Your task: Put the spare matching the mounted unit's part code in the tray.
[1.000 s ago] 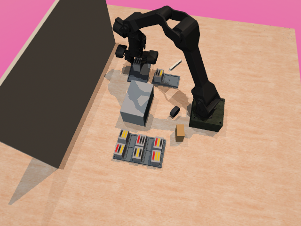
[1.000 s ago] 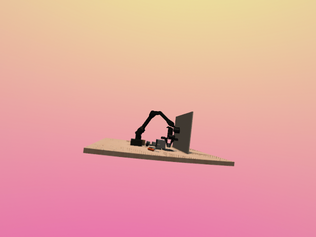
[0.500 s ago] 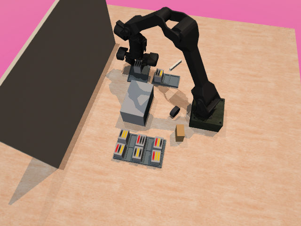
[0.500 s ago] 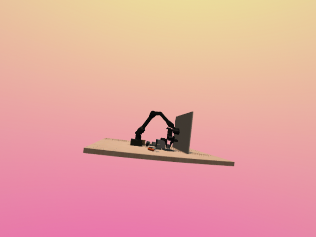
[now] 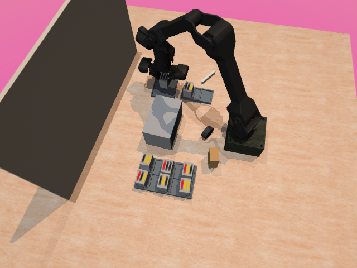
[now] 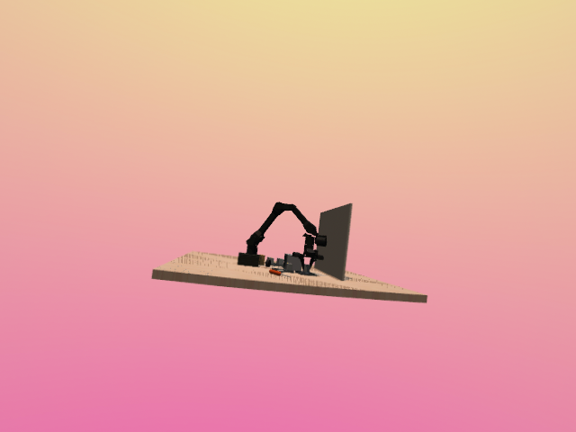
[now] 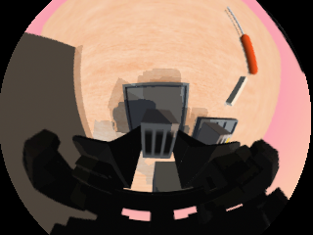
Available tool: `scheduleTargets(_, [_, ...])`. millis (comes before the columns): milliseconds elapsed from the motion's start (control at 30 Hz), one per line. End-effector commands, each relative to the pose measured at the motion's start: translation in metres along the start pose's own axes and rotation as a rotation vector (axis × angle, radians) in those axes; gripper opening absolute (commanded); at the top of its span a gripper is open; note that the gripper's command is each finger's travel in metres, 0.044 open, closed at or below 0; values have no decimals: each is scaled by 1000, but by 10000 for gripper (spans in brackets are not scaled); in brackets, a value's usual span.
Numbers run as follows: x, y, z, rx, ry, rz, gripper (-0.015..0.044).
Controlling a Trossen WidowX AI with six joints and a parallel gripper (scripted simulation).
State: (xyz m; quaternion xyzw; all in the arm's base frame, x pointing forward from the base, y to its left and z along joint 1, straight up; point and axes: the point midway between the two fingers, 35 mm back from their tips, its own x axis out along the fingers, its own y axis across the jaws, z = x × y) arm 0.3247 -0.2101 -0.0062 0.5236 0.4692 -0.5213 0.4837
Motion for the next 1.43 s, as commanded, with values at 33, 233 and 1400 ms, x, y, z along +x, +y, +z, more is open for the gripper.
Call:
scheduleTargets(33, [0, 0, 0, 0, 0, 1, 236])
scheduleTargets(233, [0, 0, 0, 0, 0, 1, 394])
scheduleTargets(1400, [-106, 3, 2, 0, -13, 24, 440])
